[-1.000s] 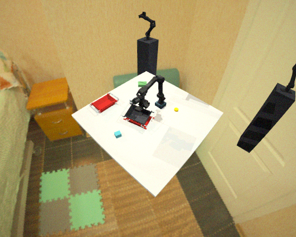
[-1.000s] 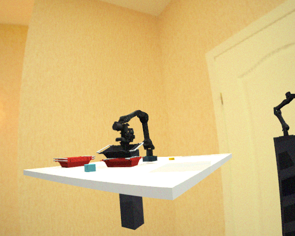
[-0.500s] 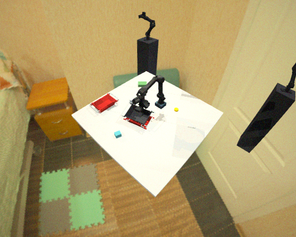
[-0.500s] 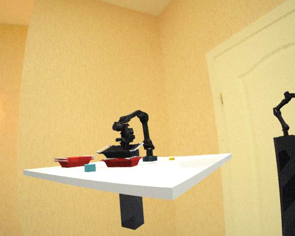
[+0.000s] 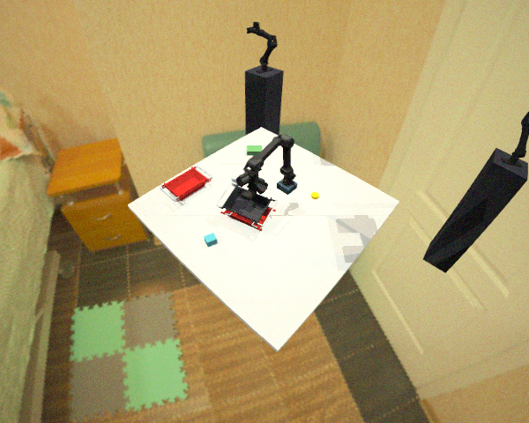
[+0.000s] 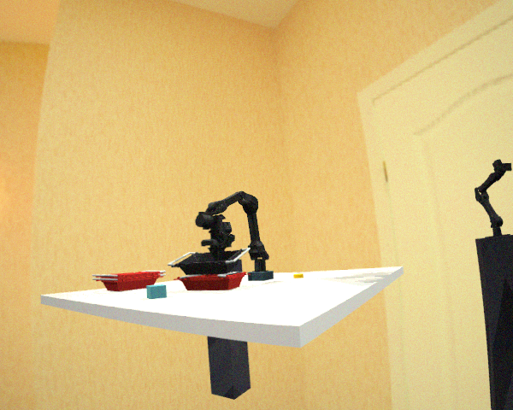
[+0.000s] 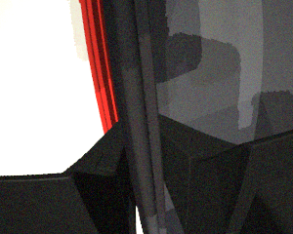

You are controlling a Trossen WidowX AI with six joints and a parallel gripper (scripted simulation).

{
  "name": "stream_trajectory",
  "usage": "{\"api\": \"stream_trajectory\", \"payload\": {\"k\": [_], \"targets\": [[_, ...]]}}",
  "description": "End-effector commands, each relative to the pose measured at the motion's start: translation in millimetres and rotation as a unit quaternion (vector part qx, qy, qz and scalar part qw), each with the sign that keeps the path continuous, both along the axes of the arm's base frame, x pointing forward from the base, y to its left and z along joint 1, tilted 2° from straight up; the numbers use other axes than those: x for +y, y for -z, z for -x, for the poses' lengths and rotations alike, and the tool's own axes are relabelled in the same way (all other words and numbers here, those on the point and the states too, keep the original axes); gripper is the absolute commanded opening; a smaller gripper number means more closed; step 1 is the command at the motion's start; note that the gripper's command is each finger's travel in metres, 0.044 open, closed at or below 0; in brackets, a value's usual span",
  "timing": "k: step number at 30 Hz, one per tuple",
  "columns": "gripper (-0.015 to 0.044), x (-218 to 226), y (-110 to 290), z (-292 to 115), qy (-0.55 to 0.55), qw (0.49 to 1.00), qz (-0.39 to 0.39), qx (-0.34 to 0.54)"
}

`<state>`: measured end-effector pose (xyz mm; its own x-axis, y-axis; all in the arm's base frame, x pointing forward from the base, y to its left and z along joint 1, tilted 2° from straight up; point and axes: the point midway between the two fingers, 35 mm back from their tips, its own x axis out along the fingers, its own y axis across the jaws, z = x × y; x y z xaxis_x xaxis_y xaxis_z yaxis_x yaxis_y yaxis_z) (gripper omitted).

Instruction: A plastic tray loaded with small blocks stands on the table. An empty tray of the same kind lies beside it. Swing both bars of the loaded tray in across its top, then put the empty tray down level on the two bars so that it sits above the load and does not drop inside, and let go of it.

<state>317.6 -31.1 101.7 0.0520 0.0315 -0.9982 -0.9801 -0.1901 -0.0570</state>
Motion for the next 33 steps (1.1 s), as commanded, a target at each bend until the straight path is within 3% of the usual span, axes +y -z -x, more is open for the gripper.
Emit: {"api": "stream_trajectory", "payload": {"k": [1,33], "targets": [[0.0,-0.9,7.2,5.3,-0.004,1.0,0.004,0.016],[0.0,-1.1,13.0,7.4,-0.003,1.0,0.003,0.014]]}}
